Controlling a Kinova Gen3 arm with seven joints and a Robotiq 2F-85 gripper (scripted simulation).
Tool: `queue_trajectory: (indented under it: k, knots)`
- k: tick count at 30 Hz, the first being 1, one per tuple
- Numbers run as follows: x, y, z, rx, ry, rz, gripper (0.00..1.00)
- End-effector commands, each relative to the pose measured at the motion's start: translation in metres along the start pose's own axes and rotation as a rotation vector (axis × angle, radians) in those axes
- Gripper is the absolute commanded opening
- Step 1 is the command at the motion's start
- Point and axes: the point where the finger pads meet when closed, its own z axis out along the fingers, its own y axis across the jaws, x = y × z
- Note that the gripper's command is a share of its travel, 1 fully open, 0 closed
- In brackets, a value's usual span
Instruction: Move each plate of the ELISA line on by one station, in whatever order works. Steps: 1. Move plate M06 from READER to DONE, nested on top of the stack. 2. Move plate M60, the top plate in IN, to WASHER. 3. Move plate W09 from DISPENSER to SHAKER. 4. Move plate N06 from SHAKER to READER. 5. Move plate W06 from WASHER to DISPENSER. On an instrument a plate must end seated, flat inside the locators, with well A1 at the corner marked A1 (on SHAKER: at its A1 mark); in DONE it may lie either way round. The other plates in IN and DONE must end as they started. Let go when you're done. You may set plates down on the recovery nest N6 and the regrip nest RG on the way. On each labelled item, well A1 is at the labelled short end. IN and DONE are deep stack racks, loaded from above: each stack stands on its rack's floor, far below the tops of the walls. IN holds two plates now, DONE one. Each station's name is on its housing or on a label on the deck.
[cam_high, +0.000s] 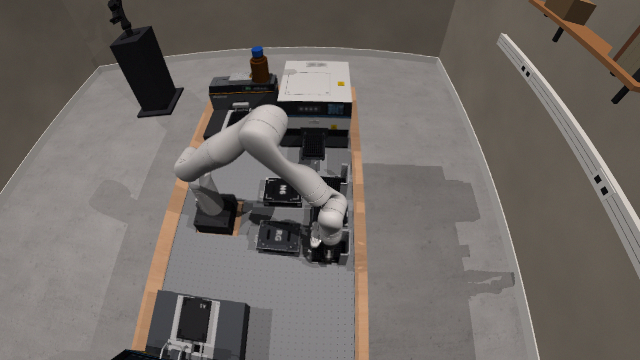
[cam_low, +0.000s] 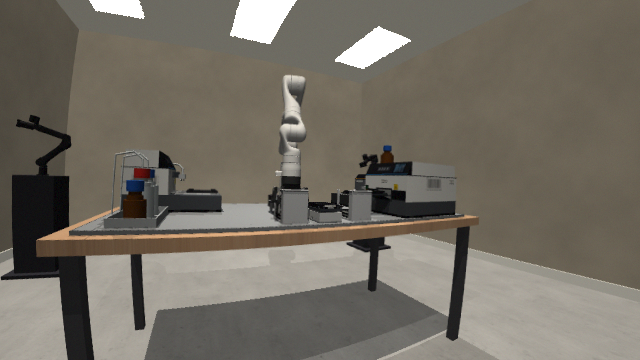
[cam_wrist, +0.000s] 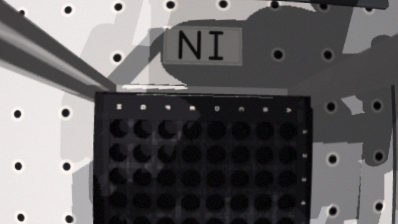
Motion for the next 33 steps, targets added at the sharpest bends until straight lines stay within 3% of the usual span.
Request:
queue_trajectory:
  k: [1, 14, 15, 33]
  knots:
    - [-0.0007, -0.0002, -0.0004, 0.000, -0.002, 0.000, 1.00]
    - [-0.0007, -0.0002, -0.0006, 0.000, -0.002, 0.000, 1.00]
    - [-0.0007, -0.0002, -0.0006, 0.000, -0.002, 0.000, 0.94]
    - [-0.0007, -0.0002, -0.0006, 0.000, -0.002, 0.000, 0.94]
